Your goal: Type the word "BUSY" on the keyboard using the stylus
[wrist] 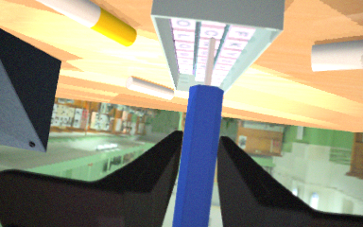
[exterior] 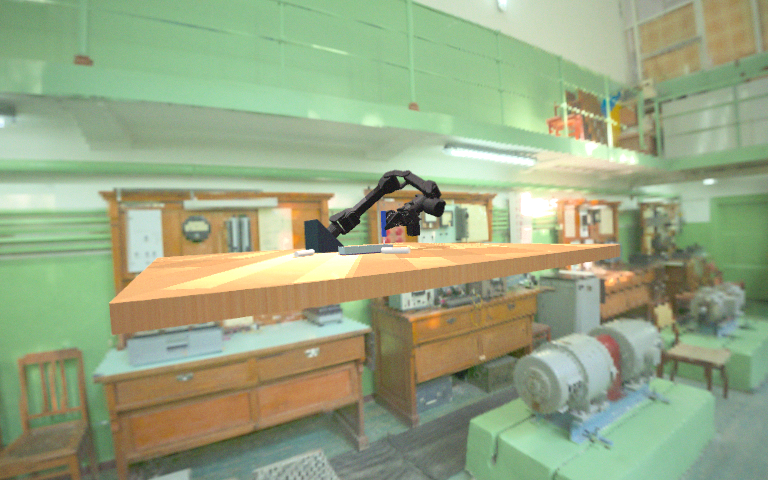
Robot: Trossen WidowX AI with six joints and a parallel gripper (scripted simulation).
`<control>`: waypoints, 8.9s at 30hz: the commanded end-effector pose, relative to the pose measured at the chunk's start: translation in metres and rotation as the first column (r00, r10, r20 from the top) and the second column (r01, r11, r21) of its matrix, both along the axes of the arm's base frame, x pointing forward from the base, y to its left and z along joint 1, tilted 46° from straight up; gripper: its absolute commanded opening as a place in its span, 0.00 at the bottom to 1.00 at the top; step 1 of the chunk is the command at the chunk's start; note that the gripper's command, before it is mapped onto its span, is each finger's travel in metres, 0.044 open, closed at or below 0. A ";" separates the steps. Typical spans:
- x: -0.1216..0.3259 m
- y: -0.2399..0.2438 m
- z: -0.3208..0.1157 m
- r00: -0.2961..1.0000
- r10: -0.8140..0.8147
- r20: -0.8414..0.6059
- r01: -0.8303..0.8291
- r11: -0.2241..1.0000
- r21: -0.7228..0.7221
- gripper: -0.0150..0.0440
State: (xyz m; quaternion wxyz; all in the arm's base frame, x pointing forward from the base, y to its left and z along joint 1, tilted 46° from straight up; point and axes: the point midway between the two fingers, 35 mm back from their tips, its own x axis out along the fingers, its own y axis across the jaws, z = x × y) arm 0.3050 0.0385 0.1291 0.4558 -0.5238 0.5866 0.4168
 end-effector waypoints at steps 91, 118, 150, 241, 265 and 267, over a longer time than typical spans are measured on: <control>-0.023 -0.049 -0.035 1.000 -0.004 -0.005 0.004 1.000 -0.002 0.25; -0.021 -0.038 -0.047 1.000 -0.004 -0.005 0.004 1.000 -0.001 0.39; -0.021 -0.029 -0.055 1.000 -0.004 -0.005 0.004 1.000 0.000 0.39; 0.005 -0.100 -0.116 1.000 -0.004 -0.004 0.004 1.000 -0.005 0.39; 0.006 -0.098 -0.119 1.000 -0.004 -0.004 0.004 1.000 -0.005 0.39; 0.006 -0.102 -0.115 1.000 -0.004 -0.004 0.004 1.000 -0.005 0.39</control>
